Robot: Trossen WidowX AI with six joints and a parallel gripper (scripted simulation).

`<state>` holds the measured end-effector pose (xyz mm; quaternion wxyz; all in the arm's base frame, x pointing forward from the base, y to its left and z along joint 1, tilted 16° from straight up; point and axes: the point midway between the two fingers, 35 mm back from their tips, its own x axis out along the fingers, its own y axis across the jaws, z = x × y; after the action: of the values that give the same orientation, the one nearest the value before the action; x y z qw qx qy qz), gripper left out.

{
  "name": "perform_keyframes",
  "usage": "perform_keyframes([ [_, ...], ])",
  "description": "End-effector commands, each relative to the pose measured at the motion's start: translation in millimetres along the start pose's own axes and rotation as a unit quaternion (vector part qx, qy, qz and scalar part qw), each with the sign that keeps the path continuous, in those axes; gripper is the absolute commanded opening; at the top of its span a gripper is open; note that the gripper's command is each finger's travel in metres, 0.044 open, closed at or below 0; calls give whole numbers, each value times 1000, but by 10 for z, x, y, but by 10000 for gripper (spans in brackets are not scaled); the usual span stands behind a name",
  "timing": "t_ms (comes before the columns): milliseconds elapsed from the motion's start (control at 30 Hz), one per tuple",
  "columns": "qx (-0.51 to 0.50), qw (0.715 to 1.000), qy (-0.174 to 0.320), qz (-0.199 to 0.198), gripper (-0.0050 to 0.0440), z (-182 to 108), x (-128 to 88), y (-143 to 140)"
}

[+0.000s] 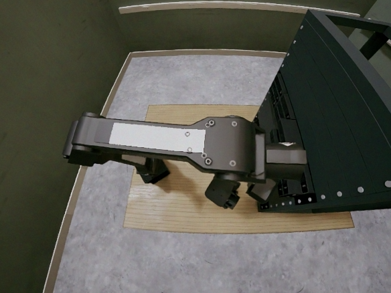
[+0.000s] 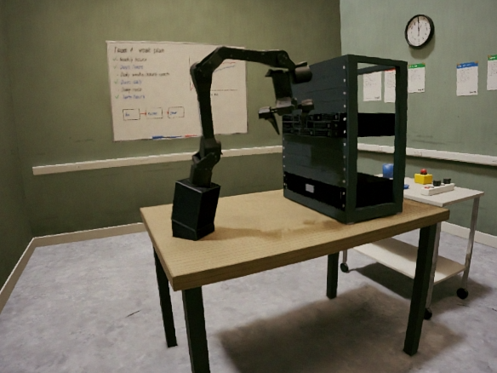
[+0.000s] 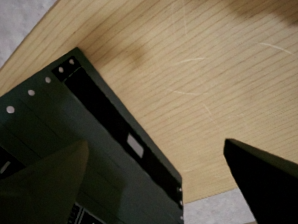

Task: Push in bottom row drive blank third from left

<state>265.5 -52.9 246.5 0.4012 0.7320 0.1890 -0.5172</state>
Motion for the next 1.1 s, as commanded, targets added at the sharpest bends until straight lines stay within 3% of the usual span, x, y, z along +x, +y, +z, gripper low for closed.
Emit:
perform_keyframes([
  [0,1,1000,6,10,400,-7,-64,21],
  [533,1,1000,6,10,400,-7,-64,21],
  [567,1,1000,6,10,440,-7,-64,21],
  [1067,1,1000,6,10,440,-7,-64,21],
])
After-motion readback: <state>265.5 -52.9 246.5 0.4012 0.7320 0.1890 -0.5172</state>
